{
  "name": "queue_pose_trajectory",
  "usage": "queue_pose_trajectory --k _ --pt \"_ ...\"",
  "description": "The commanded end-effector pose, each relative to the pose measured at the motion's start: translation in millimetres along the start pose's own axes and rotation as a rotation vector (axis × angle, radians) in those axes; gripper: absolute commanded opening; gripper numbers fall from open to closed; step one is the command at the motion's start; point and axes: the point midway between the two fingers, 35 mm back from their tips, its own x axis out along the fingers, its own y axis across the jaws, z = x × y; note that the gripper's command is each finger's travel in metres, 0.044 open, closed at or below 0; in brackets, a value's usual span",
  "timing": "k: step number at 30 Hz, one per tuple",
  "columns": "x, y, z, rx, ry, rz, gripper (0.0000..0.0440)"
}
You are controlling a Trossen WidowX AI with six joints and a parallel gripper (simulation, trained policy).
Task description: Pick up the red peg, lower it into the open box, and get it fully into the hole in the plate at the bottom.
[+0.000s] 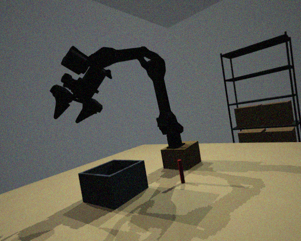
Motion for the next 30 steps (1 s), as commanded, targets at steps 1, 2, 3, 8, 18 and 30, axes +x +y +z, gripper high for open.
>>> queue_pose_trajectory --k 1,2,3,8,18,30 --pt "-19 -3 -40 -0.033 0.102 0.006 0.0440" --pt "-23 -5 -50 -0.043 0.128 0.005 0.0440" --pt "-28 -7 -60 -0.052 0.155 0.004 0.0440" --pt "-52 -22 -107 -0.095 0.280 -0.019 0.0440" --pt "-92 -68 -180 -0.166 0.482 -0.133 0.0440" --pt "-111 -123 -237 -0.218 0.603 -0.315 0.0440"
